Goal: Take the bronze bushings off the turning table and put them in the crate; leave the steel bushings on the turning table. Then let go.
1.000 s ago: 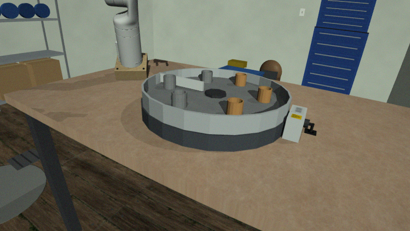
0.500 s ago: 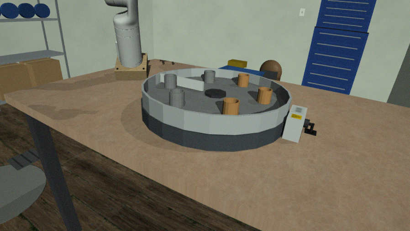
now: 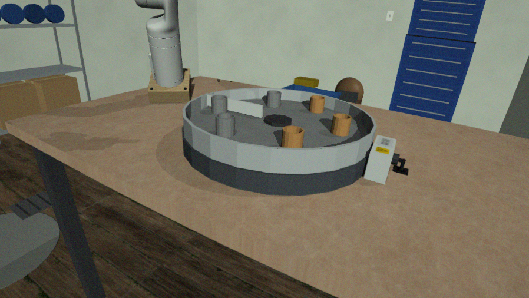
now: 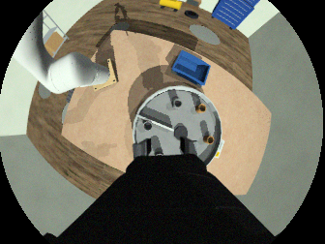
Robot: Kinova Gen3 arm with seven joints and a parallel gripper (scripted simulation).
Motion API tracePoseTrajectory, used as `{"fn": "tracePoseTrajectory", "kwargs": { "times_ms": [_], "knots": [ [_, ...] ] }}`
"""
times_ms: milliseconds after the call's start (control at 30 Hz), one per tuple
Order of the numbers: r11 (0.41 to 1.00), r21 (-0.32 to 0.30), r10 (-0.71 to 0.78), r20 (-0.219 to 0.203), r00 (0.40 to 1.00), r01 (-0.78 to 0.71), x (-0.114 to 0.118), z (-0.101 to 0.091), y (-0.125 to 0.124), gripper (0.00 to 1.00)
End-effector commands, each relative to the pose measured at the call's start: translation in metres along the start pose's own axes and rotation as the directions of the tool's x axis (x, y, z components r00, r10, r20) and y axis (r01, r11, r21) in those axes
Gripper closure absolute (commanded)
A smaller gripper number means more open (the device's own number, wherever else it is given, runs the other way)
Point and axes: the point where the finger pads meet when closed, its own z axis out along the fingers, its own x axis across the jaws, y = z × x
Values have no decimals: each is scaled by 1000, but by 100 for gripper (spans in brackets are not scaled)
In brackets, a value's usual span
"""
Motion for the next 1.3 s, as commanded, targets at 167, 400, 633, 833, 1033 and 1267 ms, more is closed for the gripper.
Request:
{"fn": "tracePoseTrajectory", "kwargs": {
  "times_ms": [167, 400, 633, 833, 1033, 1267],
  "knots": [
    [1000, -8, -11, -2, 1000, 11, 37, -8, -34, 0],
    [1000, -8, -11, -2, 1000, 11, 37, -8, -34, 0],
    [1000, -7, -11, -2, 1000, 11, 79, -15, -74, 0],
    [1000, -7, -11, -2, 1000, 11, 79, -15, -74, 0],
    [1000, -7, -11, -2, 1000, 11, 79, -15, -74, 0],
    [1000, -7, -11, -2, 1000, 11, 122, -23, -115, 0]
  ]
}}
